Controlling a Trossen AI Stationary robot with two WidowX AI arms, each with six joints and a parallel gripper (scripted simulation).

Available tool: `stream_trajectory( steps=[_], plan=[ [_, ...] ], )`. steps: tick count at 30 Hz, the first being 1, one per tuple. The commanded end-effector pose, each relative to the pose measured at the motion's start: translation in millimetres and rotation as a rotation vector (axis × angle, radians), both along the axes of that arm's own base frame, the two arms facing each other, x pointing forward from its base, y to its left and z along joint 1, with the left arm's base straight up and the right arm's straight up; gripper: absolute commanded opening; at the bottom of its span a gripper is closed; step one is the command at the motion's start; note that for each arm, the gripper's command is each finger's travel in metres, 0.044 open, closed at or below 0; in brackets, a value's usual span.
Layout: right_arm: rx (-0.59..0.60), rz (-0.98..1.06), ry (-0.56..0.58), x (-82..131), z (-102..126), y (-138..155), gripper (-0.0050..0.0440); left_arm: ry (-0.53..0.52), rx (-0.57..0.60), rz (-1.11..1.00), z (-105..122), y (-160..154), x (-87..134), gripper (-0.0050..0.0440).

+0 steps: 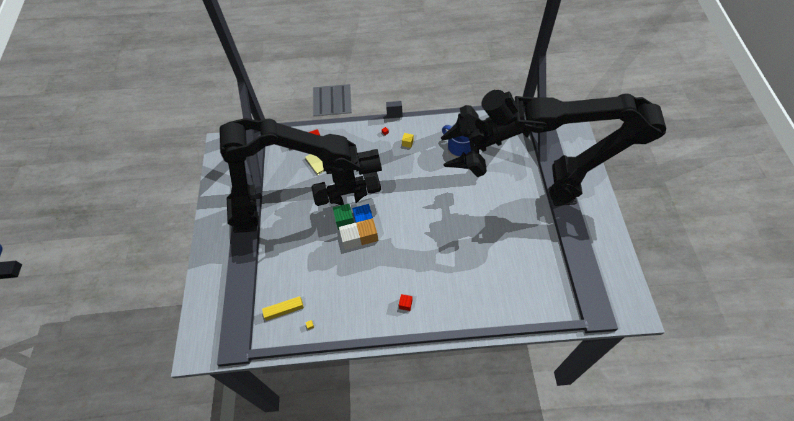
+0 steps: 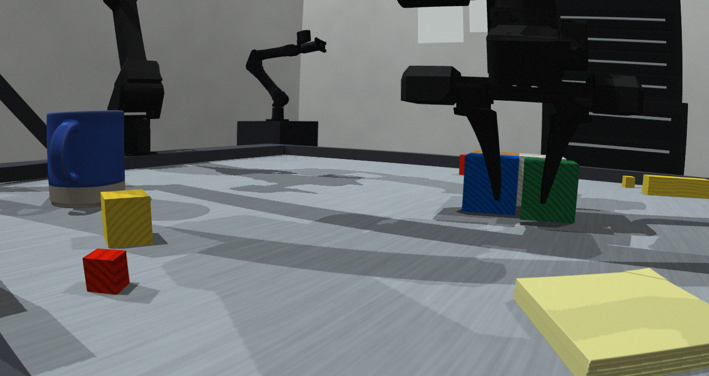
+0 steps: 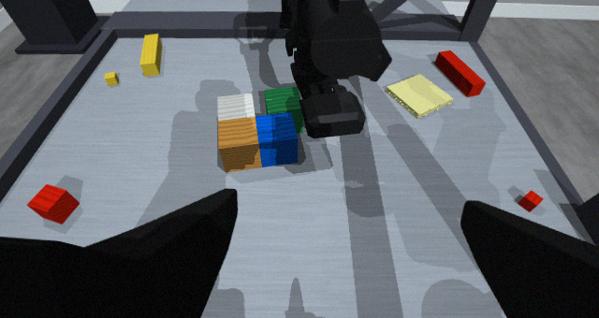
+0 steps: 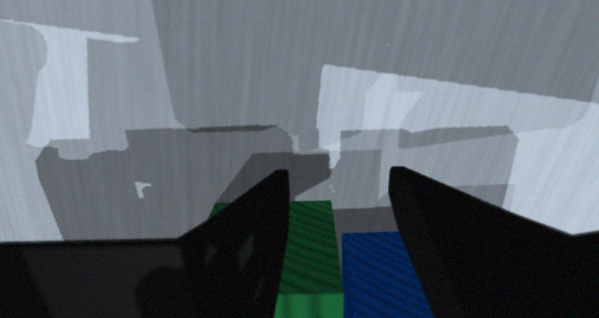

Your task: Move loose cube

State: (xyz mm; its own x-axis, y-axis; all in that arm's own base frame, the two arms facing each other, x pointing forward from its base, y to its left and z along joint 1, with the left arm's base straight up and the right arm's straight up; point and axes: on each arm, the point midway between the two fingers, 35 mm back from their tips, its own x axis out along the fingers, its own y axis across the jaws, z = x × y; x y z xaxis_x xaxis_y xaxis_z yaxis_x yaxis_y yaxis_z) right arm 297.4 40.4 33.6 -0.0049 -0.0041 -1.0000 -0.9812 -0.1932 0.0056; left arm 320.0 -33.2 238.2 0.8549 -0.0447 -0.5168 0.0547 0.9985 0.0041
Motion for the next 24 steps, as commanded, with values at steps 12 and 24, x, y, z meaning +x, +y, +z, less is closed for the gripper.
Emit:
stream_trajectory(
  steps=[12,24],
  plan=[
    [0.006,-0.001,-0.024,9,5,-15,0.0169,-0.028,0.003,-0.001,4,1,1,0.04],
    [0.005,-0.001,-0.026,12,6,-29,0.0169,-0.028,0.003,-0.001,4,1,1,0.04]
  ],
)
